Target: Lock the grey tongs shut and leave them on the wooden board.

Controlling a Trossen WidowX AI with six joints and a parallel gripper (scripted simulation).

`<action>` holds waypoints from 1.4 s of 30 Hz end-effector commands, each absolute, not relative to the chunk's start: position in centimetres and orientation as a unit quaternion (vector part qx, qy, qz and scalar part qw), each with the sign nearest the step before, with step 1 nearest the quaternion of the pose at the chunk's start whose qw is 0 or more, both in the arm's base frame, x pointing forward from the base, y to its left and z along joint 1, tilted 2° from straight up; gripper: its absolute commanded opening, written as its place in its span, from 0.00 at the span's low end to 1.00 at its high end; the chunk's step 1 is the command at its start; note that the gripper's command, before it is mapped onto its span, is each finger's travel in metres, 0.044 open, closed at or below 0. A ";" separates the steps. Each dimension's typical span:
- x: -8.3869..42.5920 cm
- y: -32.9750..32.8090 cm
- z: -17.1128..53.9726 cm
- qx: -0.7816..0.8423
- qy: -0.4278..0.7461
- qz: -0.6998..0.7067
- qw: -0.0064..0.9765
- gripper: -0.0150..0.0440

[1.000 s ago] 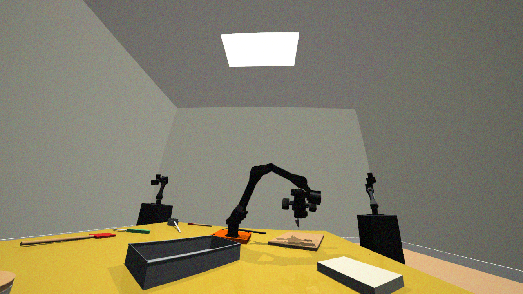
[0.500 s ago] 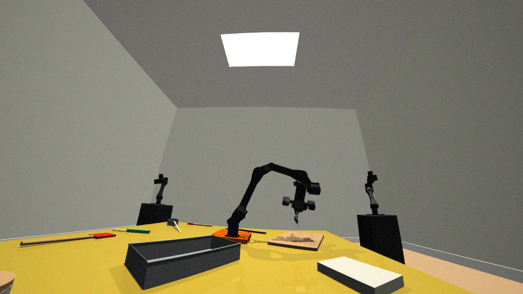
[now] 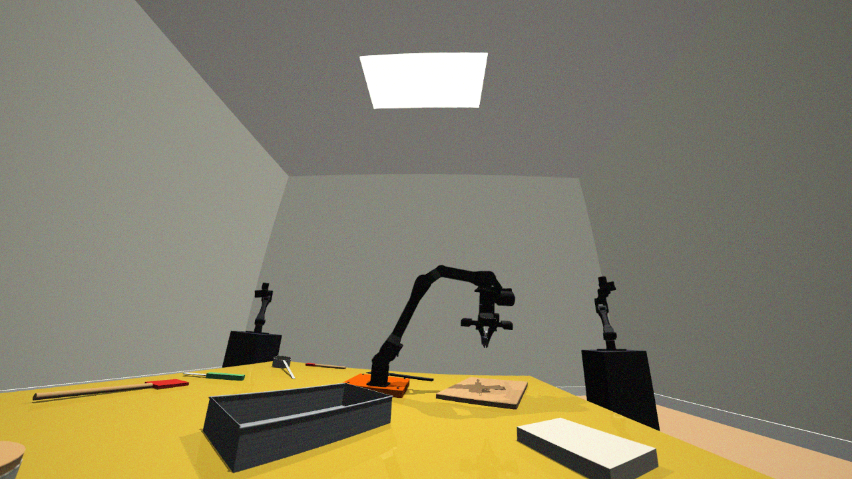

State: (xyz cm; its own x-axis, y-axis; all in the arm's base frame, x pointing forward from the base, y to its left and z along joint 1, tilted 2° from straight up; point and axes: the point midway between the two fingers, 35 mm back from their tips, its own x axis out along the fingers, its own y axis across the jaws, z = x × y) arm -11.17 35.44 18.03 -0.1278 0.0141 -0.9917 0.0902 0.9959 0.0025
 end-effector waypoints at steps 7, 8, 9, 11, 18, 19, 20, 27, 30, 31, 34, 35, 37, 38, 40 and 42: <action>-11.3 35.8 18.9 0.061 0.709 -0.017 0.702 0.00; -11.3 35.8 18.9 0.061 0.709 -0.017 0.702 0.00; -11.3 35.8 18.9 0.061 0.709 -0.017 0.702 0.00; -11.3 35.8 18.9 0.061 0.709 -0.017 0.702 0.00; -11.4 36.0 18.2 0.061 0.709 -0.017 0.702 0.00; -11.4 36.0 18.1 0.061 0.709 -0.017 0.702 0.00; -11.4 36.1 17.9 0.061 0.709 -0.017 0.702 0.00; -11.5 36.3 16.8 0.061 0.709 -0.017 0.702 0.00; -11.5 36.4 16.3 0.061 0.709 -0.017 0.702 0.00; -11.5 36.4 16.1 0.061 0.709 -0.017 0.702 0.00; -11.5 36.5 15.7 0.061 0.709 -0.017 0.702 0.00; -11.5 36.5 15.5 0.061 0.709 -0.017 0.702 0.00; -11.5 36.6 15.2 0.061 0.709 -0.017 0.702 0.00; -11.5 36.6 15.0 0.061 0.709 -0.017 0.702 0.00; -11.5 36.6 14.7 0.061 0.709 -0.017 0.702 0.00; -11.5 36.6 14.3 0.061 0.709 -0.017 0.702 0.00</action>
State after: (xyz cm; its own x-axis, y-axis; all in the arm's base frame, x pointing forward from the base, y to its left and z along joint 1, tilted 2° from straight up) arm -11.59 36.54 14.82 -0.0108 0.0604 -0.9981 0.1058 0.9926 0.0590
